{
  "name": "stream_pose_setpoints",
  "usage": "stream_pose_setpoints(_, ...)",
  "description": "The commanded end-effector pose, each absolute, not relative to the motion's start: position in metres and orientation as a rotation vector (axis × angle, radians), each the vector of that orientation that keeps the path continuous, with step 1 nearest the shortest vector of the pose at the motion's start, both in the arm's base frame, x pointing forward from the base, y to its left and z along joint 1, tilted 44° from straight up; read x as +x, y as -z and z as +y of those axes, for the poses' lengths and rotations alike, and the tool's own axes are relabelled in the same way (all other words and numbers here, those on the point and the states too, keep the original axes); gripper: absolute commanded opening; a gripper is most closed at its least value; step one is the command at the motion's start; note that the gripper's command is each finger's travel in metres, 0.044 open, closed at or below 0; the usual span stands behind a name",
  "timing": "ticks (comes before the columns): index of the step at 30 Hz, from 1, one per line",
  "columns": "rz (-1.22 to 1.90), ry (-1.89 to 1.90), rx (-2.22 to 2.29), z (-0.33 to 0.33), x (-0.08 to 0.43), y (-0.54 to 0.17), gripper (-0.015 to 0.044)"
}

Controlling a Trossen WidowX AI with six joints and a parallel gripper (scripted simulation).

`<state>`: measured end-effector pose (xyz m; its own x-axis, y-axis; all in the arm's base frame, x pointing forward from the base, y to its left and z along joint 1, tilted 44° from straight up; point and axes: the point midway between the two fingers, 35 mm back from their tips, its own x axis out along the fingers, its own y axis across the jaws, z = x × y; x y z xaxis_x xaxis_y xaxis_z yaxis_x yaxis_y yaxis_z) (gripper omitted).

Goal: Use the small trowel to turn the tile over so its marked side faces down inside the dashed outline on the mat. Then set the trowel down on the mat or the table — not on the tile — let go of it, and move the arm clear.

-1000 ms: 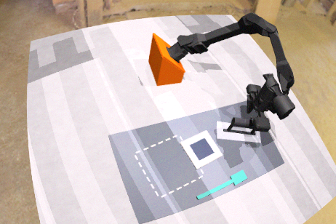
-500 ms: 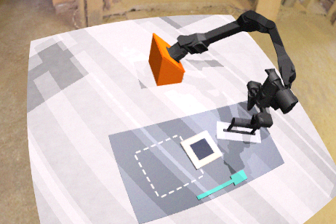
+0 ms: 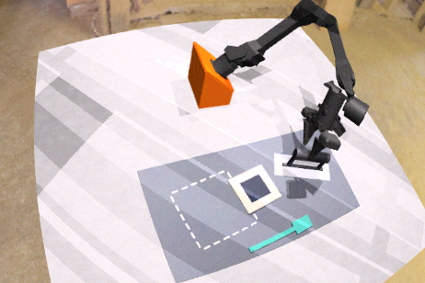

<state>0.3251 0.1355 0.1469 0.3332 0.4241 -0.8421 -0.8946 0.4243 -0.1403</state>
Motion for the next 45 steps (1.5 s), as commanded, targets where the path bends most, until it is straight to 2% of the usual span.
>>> stream_pose_setpoints(1,0.788,-0.844,-0.699,0.138,0.320,-0.143,0.0300)
stream_pose_setpoints(14,0.578,-0.519,-0.630,0.141,0.300,-0.145,0.0300)
stream_pose_setpoints(45,0.576,-0.515,-0.628,0.153,0.329,-0.122,0.0300)
